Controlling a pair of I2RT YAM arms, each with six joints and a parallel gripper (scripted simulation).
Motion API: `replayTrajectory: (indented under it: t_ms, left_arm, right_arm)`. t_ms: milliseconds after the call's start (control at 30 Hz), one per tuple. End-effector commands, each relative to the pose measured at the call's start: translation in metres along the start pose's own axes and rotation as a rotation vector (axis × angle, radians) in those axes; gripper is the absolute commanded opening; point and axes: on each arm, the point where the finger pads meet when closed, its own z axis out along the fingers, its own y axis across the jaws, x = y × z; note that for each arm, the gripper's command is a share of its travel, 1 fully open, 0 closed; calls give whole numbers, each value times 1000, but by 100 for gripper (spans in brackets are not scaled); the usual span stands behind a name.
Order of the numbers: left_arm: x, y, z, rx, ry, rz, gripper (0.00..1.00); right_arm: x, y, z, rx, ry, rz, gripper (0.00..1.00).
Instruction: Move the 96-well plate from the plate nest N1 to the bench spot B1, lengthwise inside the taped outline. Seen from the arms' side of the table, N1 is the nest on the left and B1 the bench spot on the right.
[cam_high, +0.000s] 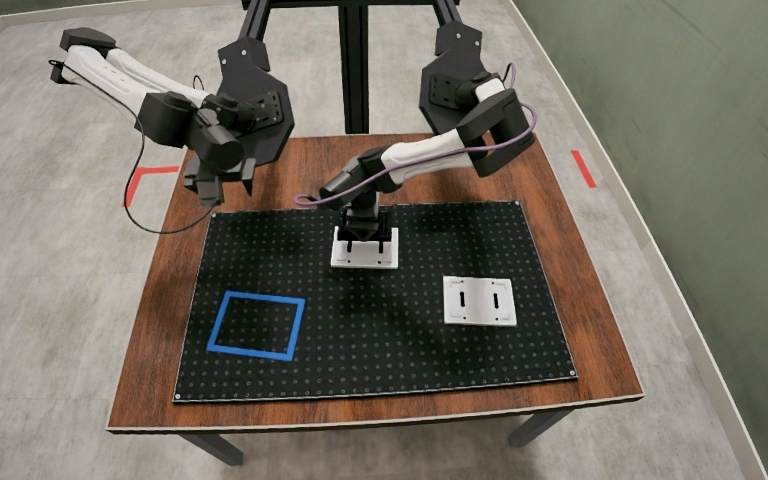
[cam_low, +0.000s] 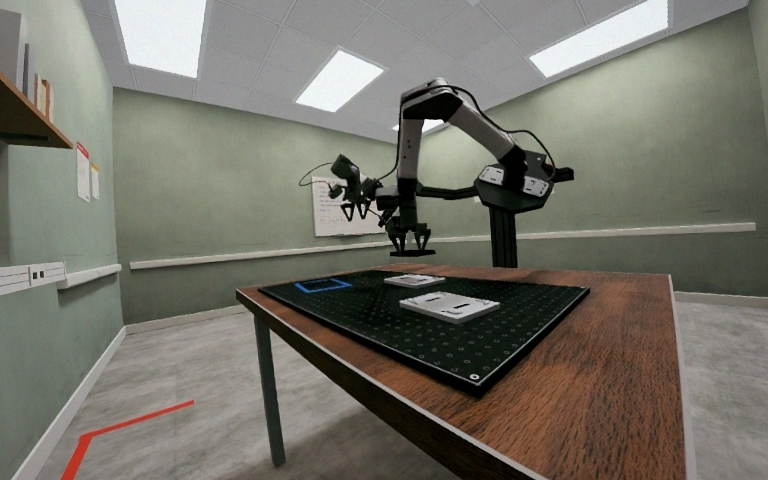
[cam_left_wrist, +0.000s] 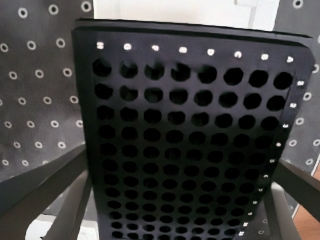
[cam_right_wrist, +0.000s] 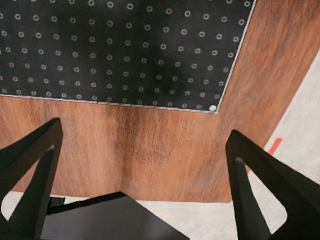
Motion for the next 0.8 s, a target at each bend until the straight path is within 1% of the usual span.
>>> replayTrajectory:
  t_ms: [0, 667, 767]
  left_arm:
    - [-14, 1, -13, -27, -25, 18, 0]
    - [-14, -2, -11, -24, -22, 24, 0]
    - [-18, -2, -5, -28, -32, 27, 0]
  right_arm:
    - [-7, -2, -5, 1, -12, 12, 100]
    - [-7, -2, -5, 1, -12, 12, 100]
    - [-7, -2, -5, 1, -12, 12, 100]
